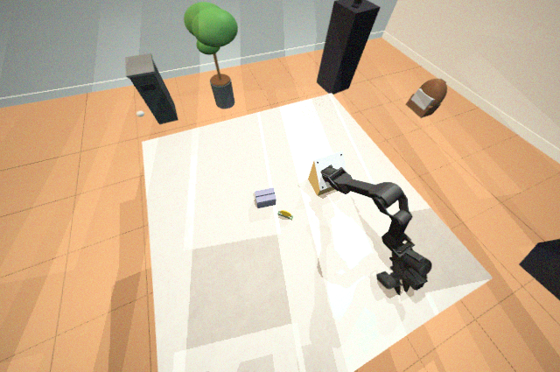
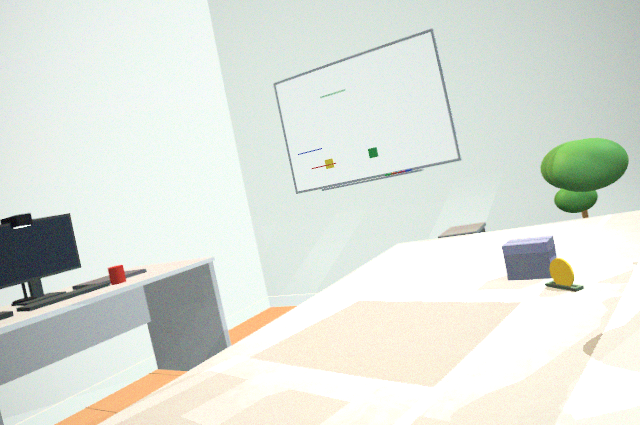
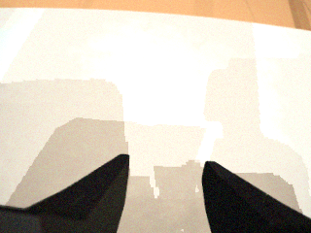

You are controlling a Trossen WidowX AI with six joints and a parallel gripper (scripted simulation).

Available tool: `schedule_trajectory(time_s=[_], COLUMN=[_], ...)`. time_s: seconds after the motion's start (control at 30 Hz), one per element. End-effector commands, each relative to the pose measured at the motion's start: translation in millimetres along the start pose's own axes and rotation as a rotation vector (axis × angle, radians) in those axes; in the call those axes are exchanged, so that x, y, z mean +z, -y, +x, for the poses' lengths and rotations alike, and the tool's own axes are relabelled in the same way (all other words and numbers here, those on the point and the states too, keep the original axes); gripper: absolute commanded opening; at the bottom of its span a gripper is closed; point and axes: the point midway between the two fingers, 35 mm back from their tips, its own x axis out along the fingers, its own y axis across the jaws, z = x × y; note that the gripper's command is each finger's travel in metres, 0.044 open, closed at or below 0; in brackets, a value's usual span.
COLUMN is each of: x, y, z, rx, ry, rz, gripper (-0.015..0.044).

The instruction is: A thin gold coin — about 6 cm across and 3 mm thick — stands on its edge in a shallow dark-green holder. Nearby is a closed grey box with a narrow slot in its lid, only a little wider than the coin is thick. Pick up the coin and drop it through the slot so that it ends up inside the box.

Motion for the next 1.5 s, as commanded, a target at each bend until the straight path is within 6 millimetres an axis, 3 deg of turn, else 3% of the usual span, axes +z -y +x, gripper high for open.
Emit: schedule_trajectory(time_s=[0.0,0.17,0.2,0.33,0.47,0.73,0.9,1.0,1.1,1.27,1.47], x=[12,29,31,27,6,-36,-72,-97,-127,-168,-198], y=[64,65,72,122,181,299,362,384,406,423,413], z=[13,7,7,11,10,-23,-64,-89,-127,-196,-279], rx=[-0.121,-0.124,-0.138,-0.230,-0.328,-0.547,-0.671,-0.713,-0.763,-0.840,-0.911], ry=[0.002,0.060,0.064,0.031,-0.052,-0.226,-0.376,-0.475,-0.591,-0.735,-0.800], rz=[0.020,0.112,0.129,0.156,0.149,0.174,0.201,0.283,0.418,0.707,1.178], gripper=[0.0161,0.0161,0.0161,0.0161,0.0161,0.0161,0.0161,0.0161,0.0161,0.0161,0.0161])
